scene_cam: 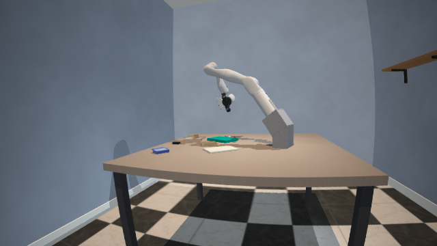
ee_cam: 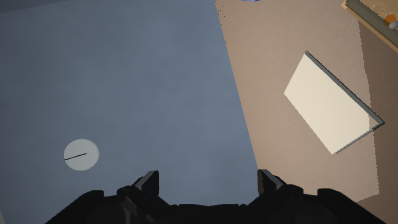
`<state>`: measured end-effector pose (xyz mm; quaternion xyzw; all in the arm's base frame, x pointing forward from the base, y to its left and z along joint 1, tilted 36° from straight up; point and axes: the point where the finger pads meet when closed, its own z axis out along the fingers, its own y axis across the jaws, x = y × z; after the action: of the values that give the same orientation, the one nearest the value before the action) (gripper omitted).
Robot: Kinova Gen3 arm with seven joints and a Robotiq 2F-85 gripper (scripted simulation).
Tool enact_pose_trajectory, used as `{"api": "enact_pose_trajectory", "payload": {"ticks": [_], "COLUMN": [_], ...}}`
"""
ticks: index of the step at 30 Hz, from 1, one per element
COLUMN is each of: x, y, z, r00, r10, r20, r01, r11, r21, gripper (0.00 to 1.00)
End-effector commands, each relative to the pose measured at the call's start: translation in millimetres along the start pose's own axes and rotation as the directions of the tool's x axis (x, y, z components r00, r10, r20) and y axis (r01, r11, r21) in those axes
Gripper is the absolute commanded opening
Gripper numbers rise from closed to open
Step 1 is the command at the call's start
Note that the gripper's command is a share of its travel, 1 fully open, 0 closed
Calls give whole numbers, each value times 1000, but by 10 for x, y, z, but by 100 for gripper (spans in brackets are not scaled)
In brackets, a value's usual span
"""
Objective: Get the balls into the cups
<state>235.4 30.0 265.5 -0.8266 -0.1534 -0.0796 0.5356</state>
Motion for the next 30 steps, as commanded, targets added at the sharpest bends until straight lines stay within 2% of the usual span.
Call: {"api": "enact_pose_trajectory", "payload": {"ticks": [1,5,12,19,21,30], "x": [29,60,204,387,387,644], "y": [1,31,171,348,348,595], "z": [18,29,83,151,151,246], "r00": [1000,1000,997,990,990,976], "r10": [-18,-28,-73,-127,-127,-193], "r20": [7,10,26,54,54,106], "r01": [18,29,77,138,138,220], "r11": [1000,998,983,941,941,840], "r21": [-22,-47,-165,-310,-310,-495], "gripper": [100,100,100,100,100,100]}}
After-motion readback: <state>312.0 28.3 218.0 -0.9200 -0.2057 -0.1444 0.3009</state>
